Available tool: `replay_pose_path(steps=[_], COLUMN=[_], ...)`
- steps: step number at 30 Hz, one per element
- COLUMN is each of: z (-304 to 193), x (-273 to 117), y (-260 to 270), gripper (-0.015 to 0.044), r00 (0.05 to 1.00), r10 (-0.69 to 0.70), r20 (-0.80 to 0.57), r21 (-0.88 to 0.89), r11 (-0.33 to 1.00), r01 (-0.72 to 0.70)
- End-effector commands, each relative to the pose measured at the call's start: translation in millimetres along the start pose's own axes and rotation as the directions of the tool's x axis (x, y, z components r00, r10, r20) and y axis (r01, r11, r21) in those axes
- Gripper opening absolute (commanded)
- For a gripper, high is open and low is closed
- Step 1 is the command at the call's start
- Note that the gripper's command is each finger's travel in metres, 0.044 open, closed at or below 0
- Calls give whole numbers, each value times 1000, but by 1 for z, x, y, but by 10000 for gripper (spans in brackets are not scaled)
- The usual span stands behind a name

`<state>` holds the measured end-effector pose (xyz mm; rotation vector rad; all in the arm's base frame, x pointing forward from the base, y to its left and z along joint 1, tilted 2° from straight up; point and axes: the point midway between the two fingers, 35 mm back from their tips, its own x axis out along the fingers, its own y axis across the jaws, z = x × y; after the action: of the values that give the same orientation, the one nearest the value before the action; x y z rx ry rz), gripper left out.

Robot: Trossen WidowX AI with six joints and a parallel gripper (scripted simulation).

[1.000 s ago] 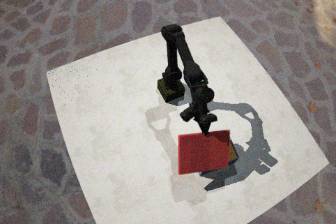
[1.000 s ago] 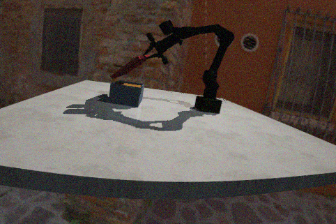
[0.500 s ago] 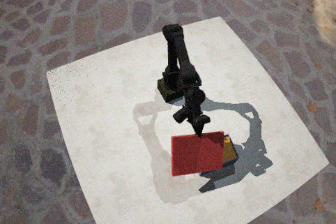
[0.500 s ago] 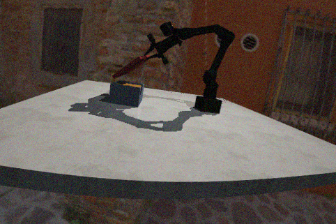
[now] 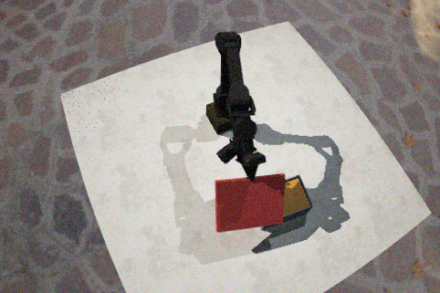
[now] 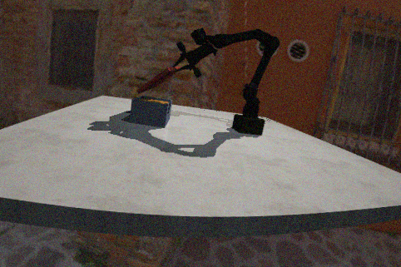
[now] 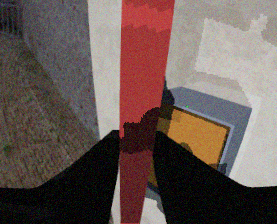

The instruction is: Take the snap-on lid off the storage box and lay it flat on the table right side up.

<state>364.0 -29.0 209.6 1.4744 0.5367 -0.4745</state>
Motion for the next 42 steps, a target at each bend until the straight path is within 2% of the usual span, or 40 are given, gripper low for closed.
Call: replay_pose_path(steps=[1,42], z=[9,90], x=[-1,-6], y=[2,-1], gripper=[0,0], r00=[1000,1000], r10=[7,6], r20=[-2,2], r21=[-5,-11], r11=[1000,1000], r01=[-7,-6])
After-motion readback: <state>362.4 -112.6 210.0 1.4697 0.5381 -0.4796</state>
